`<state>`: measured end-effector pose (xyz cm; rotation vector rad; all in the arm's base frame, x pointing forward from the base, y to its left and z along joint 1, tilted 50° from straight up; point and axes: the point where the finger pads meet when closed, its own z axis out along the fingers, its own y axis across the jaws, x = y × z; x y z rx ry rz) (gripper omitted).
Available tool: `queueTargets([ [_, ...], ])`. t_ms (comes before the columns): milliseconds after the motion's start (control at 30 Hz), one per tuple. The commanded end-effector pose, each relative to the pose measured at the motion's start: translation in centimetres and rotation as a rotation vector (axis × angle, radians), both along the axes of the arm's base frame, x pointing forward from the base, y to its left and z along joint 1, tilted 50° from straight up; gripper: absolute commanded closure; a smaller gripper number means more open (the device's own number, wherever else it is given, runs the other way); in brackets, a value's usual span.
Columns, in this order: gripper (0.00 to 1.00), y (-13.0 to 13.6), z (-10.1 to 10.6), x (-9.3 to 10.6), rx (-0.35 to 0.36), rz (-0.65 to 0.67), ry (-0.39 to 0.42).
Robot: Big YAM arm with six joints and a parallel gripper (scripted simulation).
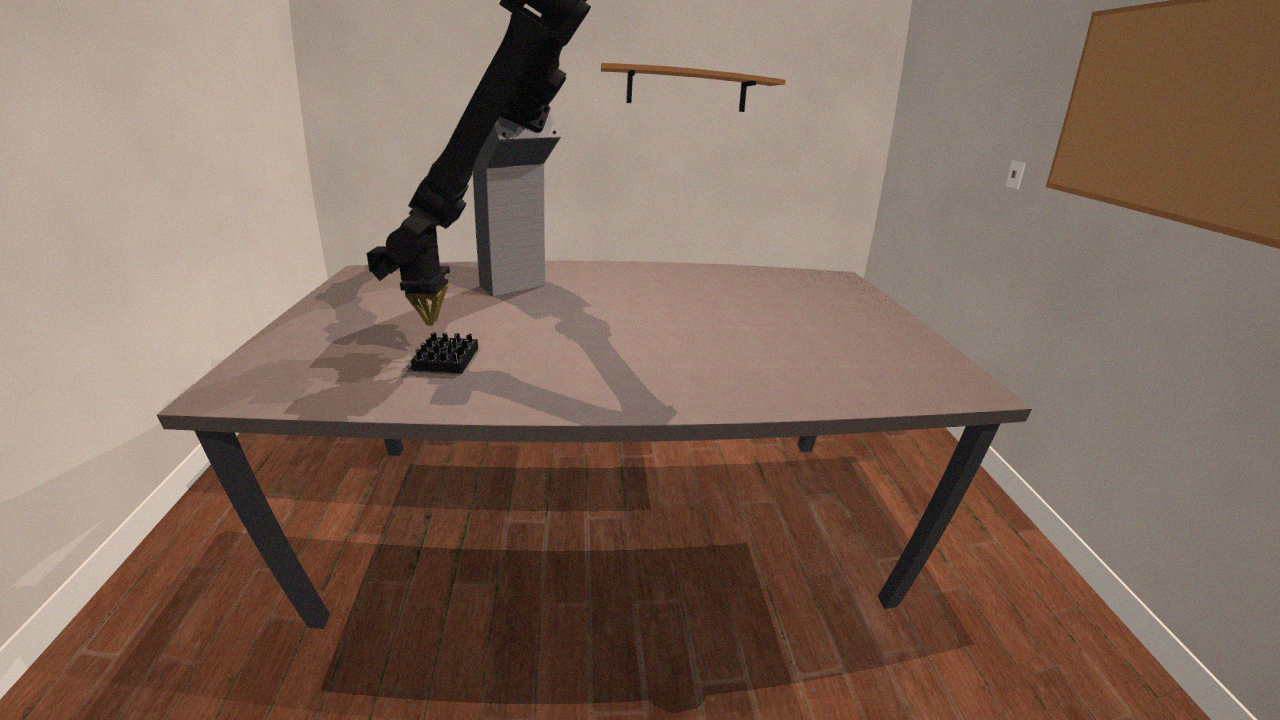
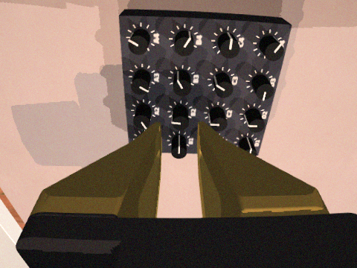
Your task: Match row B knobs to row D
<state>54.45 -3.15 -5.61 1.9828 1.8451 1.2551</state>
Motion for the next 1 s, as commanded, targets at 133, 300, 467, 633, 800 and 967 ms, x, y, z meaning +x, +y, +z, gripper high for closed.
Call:
queueTargets([
  [133,0.82,-0.79,0.53,-0.81,0.06,-0.077,0.041],
  [300,0.82,-0.79,0.53,-0.81,0.06,-0.077,0.041],
  [467,0.82,-0.79,0.53,-0.81,0.06,-0.077,0.041],
  [633,0.82,-0.79,0.53,-0.81,0.058,-0.074,0.039],
  [800,0.82,-0.79,0.53,-0.81,0.058,-0.074,0.039],
  [967,0.82,-0.79,0.53,-0.81,0.058,-0.074,0.039],
])
